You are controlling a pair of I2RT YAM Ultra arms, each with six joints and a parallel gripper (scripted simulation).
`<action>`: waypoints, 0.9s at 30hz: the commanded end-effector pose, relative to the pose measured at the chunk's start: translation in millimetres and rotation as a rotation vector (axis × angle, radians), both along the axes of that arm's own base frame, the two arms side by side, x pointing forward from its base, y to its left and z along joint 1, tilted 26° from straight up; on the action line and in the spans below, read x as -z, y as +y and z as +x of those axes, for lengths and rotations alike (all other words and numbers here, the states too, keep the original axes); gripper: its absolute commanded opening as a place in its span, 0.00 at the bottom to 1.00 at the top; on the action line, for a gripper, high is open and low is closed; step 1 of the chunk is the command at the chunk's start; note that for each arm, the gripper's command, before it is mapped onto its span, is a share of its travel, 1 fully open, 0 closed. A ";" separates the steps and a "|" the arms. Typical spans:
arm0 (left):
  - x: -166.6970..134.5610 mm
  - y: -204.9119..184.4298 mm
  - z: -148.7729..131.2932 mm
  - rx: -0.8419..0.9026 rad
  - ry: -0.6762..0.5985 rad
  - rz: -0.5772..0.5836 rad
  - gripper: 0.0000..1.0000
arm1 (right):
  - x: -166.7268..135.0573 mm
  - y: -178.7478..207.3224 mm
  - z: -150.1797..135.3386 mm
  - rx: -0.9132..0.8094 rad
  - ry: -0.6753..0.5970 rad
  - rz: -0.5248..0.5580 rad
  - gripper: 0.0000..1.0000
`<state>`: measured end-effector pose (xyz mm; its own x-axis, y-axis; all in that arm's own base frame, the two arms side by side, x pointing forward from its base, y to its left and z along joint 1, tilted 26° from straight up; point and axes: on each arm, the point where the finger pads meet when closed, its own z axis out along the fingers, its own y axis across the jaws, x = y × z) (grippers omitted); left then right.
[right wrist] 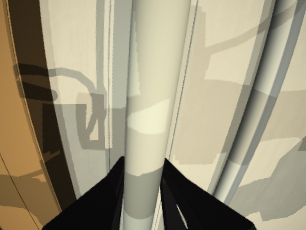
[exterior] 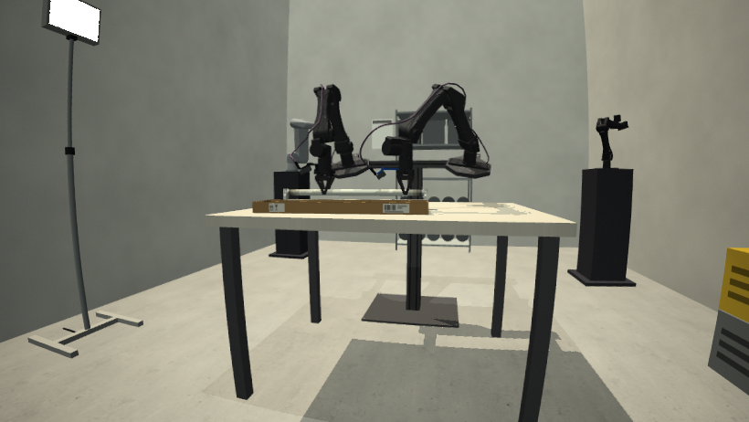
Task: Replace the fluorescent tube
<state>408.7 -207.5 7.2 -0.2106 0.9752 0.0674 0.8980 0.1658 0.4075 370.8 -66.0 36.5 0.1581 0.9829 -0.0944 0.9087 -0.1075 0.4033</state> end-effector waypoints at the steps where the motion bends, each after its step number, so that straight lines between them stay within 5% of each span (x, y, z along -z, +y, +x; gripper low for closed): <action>1: -9.4 -7.9 -4.3 0.025 -0.047 -0.002 0.11 | -7.7 -8.2 -4.7 0.014 -0.035 -0.025 0.11; 27: -5.0 -3.2 -13.1 0.040 -0.117 0.045 0.11 | -2.2 -5.7 -8.9 0.007 -0.128 -0.027 0.11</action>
